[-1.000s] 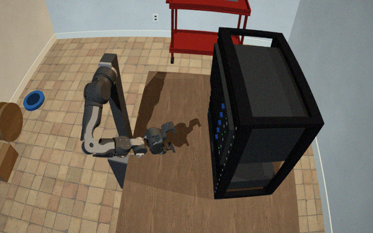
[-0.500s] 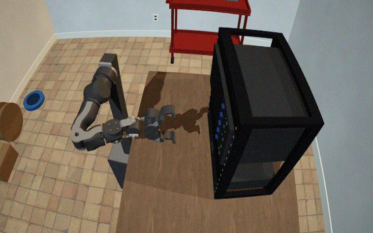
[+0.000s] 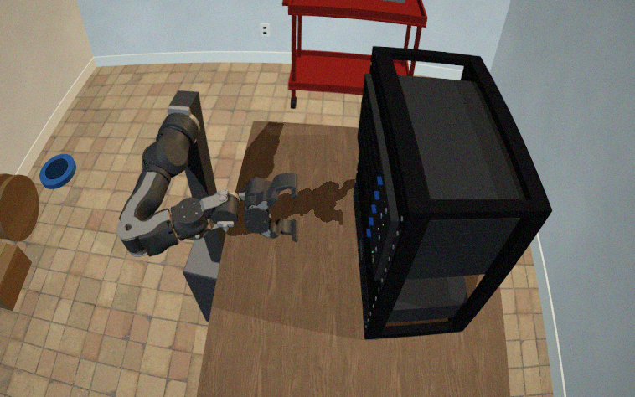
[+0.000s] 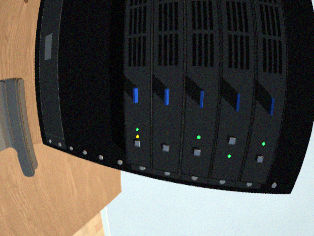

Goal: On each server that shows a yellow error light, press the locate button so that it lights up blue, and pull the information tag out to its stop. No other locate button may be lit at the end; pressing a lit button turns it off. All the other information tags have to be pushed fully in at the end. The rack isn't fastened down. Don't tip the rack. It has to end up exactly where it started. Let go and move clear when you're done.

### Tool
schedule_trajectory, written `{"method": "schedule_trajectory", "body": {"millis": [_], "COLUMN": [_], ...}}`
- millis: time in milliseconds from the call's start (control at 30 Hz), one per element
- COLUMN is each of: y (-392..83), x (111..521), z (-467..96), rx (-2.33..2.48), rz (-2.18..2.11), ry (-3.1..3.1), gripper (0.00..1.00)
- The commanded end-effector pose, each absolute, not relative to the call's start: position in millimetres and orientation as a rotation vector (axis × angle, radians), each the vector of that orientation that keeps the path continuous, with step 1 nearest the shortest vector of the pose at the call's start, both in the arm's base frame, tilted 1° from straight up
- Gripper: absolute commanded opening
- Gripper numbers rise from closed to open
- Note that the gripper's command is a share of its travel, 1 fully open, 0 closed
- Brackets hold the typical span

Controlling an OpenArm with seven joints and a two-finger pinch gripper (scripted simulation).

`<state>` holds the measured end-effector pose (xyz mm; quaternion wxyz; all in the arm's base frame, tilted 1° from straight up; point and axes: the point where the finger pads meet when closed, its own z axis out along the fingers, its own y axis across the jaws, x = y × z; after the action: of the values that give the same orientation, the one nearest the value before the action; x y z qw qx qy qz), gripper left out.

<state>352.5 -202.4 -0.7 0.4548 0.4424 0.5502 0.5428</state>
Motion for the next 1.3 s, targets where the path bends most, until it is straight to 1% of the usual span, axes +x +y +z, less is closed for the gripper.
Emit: {"method": "schedule_trajectory", "body": {"millis": [0,867,1133,1267], "y": [-203.1,-203.1,-205.5,-209.3], "x": [352.4,353.7,362.4,374.5], "z": [0.5,-0.2,-4.9,-11.5], "rx": [1.093,1.092,1.091,1.091], "rz": [1.335,1.338,1.339,1.338], "ry": [1.356,1.357,1.359,1.358], "gripper": [1.0,1.0,1.0,1.0]}}
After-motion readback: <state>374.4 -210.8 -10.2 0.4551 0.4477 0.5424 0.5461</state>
